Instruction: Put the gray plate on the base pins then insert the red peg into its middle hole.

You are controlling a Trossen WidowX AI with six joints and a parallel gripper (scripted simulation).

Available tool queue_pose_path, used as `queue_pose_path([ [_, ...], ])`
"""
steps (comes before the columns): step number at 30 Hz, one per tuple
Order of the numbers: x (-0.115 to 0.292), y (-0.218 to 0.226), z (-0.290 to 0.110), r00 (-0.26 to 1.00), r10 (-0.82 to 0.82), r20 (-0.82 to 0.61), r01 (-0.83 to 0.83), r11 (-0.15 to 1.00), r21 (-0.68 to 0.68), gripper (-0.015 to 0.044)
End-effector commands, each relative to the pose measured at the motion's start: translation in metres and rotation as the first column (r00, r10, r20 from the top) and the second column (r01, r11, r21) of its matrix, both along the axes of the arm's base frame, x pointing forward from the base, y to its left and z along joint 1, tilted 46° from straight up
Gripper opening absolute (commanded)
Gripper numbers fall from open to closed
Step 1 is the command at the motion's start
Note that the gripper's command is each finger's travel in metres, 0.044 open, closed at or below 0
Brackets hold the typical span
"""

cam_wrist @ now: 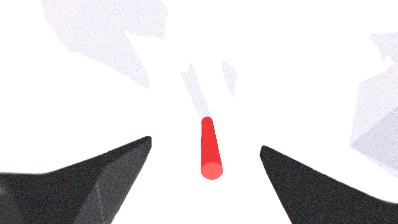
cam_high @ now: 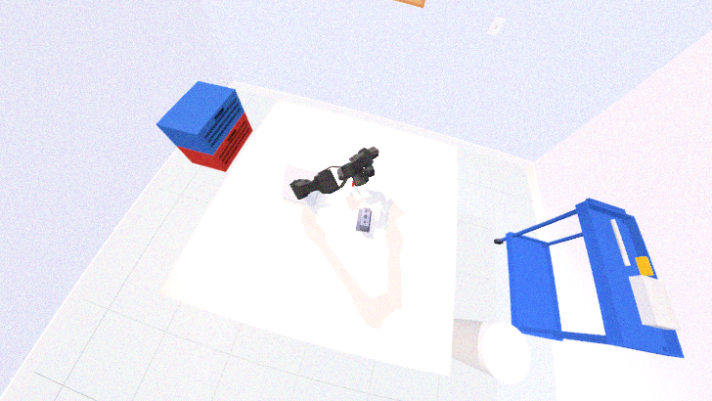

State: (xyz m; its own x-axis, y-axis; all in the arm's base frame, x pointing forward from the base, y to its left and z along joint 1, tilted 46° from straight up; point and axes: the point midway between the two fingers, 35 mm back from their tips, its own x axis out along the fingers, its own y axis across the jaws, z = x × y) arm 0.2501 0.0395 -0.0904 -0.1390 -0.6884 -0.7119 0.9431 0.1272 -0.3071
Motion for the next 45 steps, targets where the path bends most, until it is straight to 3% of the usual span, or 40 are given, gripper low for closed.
queue_pose_path([
  [1, -0.003, -0.006, -0.006, 1.0, 0.006, -0.012, -0.006, 1.0, -0.008, 0.044],
  [4, -0.004, -0.008, -0.007, 1.0, 0.006, -0.012, -0.006, 1.0, -0.009, 0.044],
  [20, -0.004, -0.008, -0.007, 1.0, 0.006, -0.012, -0.006, 1.0, -0.009, 0.002],
  [45, 0.004, 0.013, 0.01, 1.0, 0.007, -0.011, -0.007, 1.0, -0.005, 0.0],
])
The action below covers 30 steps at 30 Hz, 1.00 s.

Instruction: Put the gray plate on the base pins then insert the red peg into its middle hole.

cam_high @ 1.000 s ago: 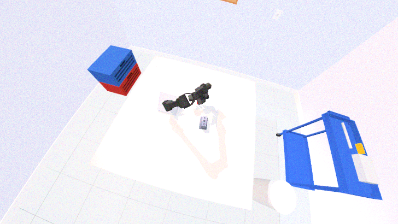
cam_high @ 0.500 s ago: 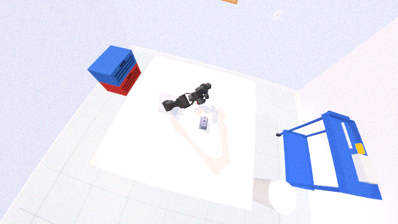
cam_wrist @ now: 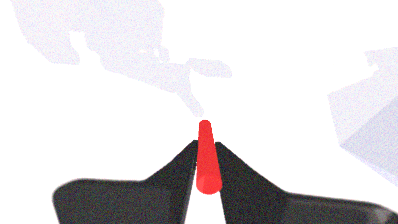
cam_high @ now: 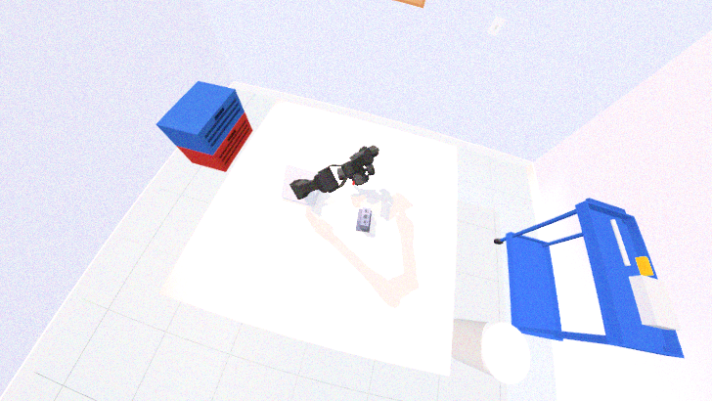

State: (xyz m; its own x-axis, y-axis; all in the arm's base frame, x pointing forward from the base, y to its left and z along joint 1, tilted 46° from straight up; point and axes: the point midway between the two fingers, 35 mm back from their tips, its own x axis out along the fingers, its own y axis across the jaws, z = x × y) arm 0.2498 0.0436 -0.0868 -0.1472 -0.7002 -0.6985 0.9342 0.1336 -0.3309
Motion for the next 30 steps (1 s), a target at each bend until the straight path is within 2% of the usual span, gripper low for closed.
queue_pose_path([
  [1, 0.005, 0.011, 0.009, 1.0, -0.005, 0.012, 0.005, 1.0, 0.009, 0.0],
  [18, 0.015, 0.049, 0.045, 1.0, -0.005, 0.011, 0.005, 1.0, 0.01, 0.0],
  [20, 0.013, 0.04, 0.037, 1.0, 0.002, 0.001, -0.002, 1.0, 0.003, 0.0],
  [30, 0.026, 0.028, 0.051, 1.0, 0.008, -0.003, -0.008, 1.0, 0.015, 0.0],
])
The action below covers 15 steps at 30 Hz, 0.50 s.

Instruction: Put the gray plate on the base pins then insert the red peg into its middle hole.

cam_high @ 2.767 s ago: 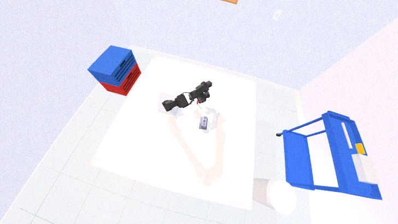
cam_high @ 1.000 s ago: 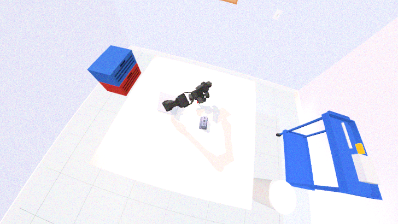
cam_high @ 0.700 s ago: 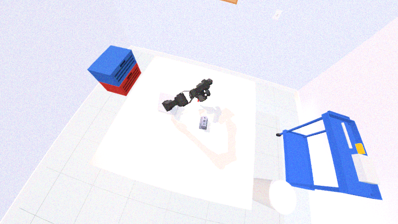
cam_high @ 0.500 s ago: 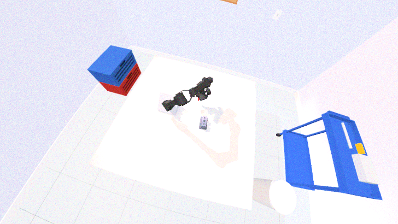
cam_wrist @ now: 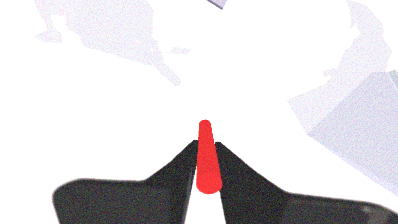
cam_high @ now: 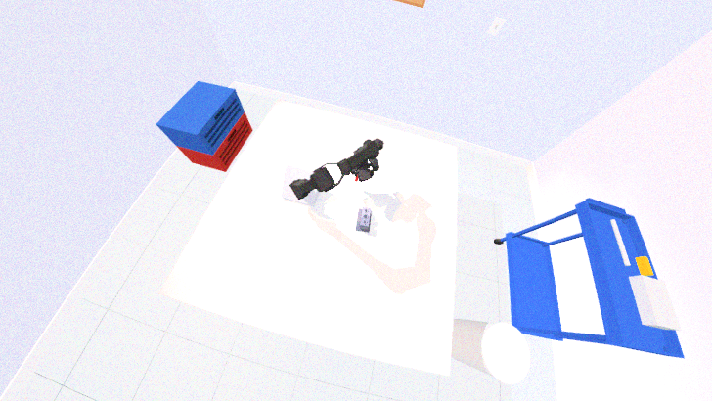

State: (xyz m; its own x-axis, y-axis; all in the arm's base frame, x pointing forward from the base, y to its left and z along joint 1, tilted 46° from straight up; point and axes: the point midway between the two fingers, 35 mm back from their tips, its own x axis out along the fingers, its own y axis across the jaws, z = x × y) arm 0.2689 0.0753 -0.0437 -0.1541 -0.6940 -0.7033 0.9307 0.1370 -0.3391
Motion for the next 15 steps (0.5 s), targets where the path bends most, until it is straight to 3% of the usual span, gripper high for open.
queue_pose_path([
  [1, 0.008, -0.005, 0.009, 1.0, 0.008, 0.007, -0.008, 1.0, 0.007, 0.0],
  [15, 0.027, -0.029, 0.031, 1.0, 0.001, 0.01, -0.001, 1.0, 0.023, 0.0],
])
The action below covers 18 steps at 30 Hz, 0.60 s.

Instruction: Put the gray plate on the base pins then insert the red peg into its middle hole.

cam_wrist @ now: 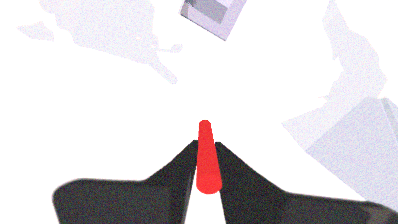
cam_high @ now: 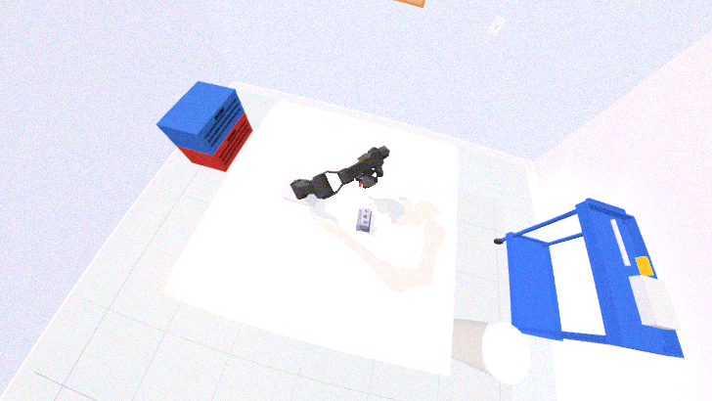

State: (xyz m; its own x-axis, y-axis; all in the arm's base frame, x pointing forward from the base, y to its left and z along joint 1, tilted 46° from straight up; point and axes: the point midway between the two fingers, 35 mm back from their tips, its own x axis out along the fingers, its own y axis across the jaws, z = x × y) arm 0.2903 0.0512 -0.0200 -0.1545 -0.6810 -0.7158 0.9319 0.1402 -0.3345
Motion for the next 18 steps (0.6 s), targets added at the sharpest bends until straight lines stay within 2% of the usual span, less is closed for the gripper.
queue_pose_path([
  [1, 0.006, -0.006, 0.009, 1.0, 0.003, 0.008, -0.003, 1.0, 0.006, 0.0],
  [18, 0.027, -0.04, 0.039, 1.0, 0.004, 0.015, -0.004, 1.0, 0.008, 0.0],
])
